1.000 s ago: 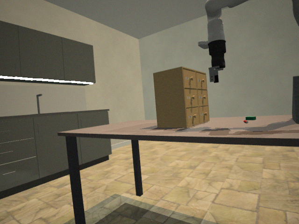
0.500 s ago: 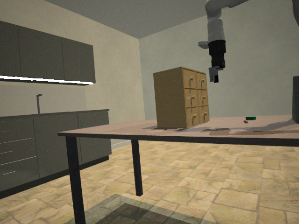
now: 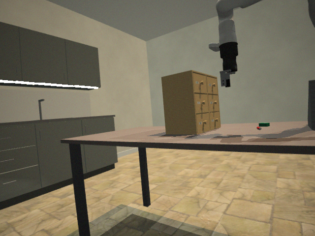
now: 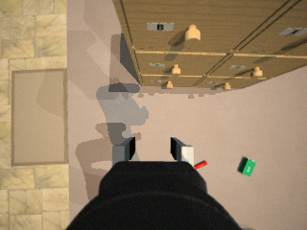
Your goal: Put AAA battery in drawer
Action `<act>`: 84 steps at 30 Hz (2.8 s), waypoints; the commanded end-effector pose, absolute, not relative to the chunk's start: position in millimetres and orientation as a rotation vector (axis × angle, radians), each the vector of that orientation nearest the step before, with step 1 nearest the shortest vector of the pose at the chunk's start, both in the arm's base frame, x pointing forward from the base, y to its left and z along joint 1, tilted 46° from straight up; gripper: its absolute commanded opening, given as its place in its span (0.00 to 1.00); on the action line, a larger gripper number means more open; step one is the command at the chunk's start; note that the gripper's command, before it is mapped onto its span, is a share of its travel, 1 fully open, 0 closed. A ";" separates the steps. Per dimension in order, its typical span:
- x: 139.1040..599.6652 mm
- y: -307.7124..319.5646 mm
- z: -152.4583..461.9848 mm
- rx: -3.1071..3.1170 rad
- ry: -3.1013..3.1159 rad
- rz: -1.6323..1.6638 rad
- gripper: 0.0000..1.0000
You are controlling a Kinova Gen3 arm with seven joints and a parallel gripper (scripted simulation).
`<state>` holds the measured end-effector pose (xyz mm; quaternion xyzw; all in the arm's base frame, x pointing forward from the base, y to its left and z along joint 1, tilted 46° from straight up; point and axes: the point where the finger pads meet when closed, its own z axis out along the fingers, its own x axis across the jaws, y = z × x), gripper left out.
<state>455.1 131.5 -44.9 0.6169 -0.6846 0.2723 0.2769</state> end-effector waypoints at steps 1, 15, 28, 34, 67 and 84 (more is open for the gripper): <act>456.2 132.0 -42.1 1.652 -1.842 0.735 1.00; 456.2 132.0 -42.1 1.652 -1.842 0.735 1.00; 456.2 132.0 -42.1 1.652 -1.842 0.735 1.00; 456.2 132.0 -42.1 1.652 -1.842 0.735 1.00; 456.2 132.0 -42.1 1.652 -1.842 0.735 1.00; 446.4 87.5 20.0 1.645 -1.847 0.734 1.00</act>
